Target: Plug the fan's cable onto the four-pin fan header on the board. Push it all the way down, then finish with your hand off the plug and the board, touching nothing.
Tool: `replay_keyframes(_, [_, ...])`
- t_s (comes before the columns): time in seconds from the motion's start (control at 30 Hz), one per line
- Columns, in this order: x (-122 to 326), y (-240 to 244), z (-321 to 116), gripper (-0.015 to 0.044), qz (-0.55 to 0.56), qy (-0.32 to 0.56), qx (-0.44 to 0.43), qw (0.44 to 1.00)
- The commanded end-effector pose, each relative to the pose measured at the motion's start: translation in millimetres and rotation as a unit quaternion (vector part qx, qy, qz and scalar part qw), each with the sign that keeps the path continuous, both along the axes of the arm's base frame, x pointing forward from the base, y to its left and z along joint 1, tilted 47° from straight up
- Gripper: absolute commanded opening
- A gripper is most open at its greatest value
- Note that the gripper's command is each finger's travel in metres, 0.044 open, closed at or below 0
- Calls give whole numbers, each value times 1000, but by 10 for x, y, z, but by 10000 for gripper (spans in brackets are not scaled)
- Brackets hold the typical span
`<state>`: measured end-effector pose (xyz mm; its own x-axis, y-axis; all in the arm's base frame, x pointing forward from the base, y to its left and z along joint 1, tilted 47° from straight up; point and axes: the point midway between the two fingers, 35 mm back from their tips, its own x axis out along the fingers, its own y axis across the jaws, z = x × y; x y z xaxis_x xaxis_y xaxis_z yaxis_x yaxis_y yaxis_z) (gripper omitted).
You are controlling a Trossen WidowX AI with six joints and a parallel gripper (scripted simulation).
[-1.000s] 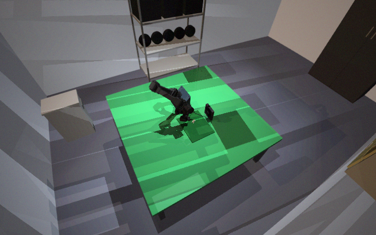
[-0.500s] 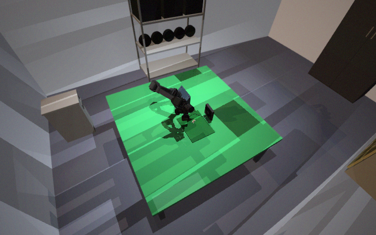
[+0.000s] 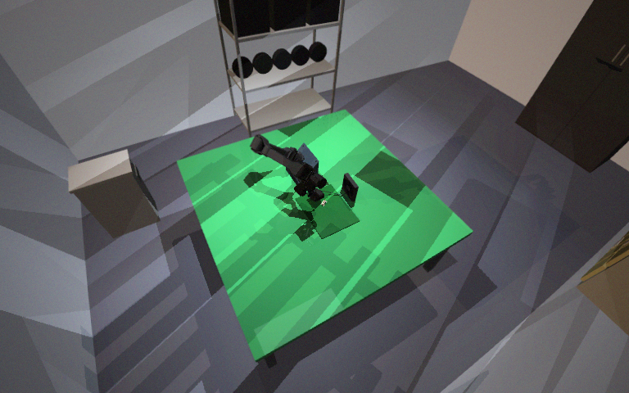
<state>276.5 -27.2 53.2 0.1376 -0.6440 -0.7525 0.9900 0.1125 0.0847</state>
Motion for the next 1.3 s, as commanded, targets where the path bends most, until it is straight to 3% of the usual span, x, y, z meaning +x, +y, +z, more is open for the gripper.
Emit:
replay_keyframes(0.0, [25,11,0,0,58,53,-16,997])
replay_keyframes(0.63, [37,30,-18,0,284,270,-66,918])
replay_keyframes(1.27, [50,50,-35,0,477,463,-99,740])
